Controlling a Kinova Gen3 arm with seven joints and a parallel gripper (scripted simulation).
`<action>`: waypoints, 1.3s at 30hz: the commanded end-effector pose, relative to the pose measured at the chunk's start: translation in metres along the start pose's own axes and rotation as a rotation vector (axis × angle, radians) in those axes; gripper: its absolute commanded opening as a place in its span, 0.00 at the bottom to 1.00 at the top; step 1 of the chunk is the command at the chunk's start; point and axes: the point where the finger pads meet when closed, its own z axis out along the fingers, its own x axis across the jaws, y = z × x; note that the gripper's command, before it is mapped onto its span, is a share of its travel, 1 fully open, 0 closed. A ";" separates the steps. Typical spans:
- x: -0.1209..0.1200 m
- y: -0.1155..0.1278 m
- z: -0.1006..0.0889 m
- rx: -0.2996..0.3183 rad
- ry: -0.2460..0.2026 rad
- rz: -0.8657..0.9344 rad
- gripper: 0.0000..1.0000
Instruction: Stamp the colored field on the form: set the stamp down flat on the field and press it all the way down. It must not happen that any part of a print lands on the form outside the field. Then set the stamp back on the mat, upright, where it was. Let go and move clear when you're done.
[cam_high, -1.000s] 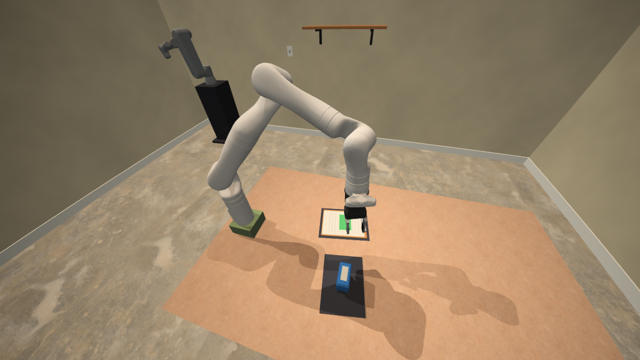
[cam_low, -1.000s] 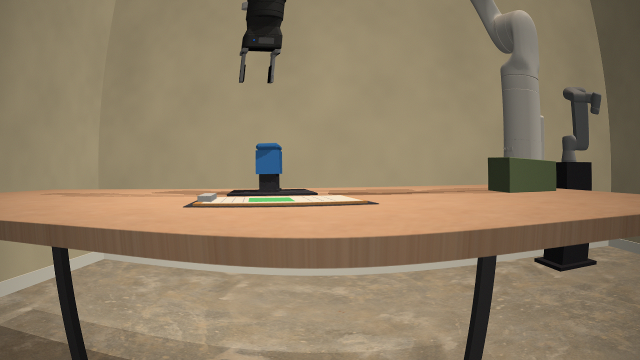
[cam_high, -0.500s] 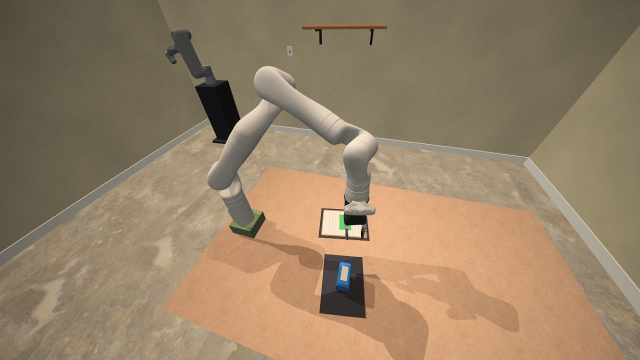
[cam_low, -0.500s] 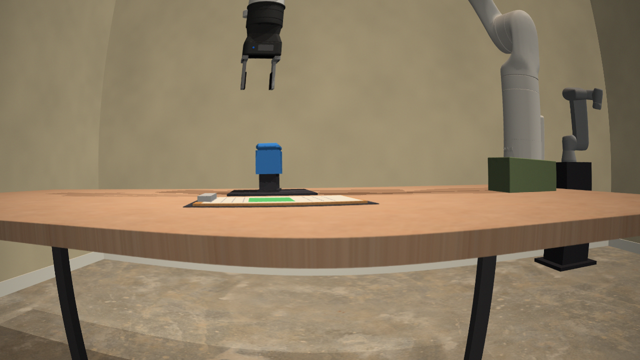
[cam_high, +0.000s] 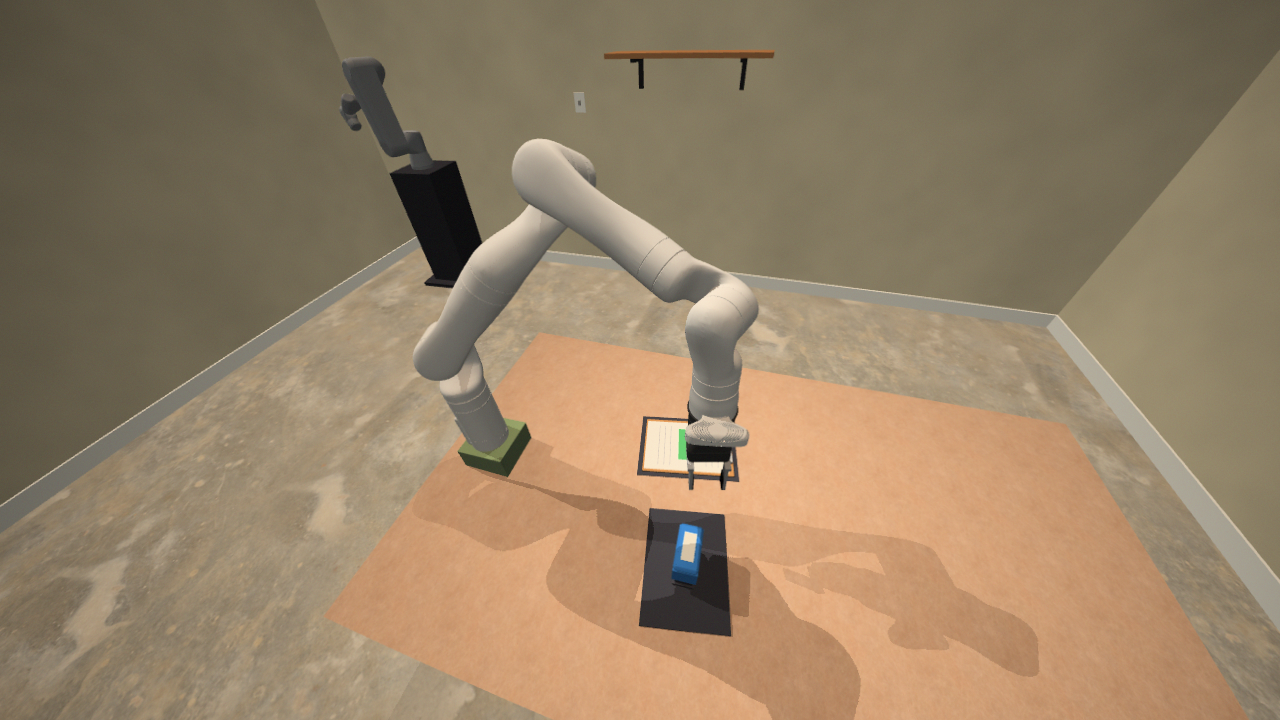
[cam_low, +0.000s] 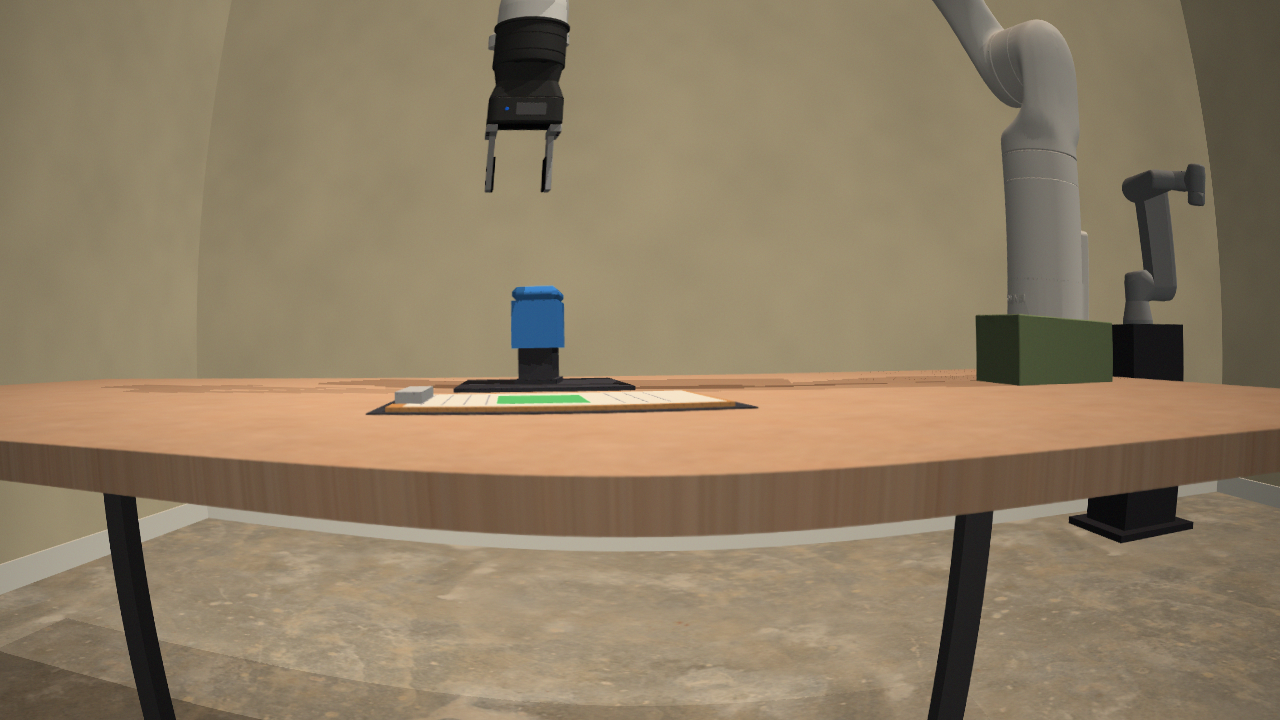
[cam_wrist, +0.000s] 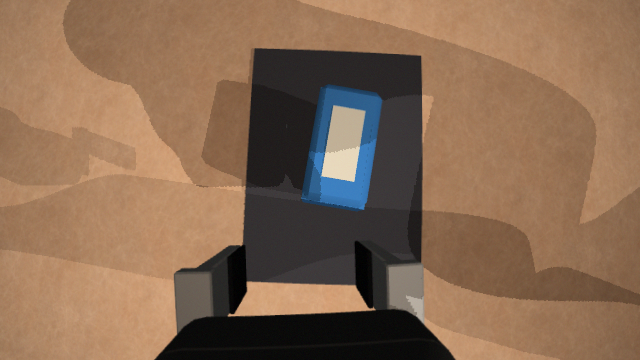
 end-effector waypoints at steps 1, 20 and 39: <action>0.002 -0.005 0.001 0.001 0.002 0.009 1.00; 0.007 -0.020 0.011 -0.013 0.009 0.051 1.00; 0.014 -0.038 0.024 -0.031 0.016 0.104 1.00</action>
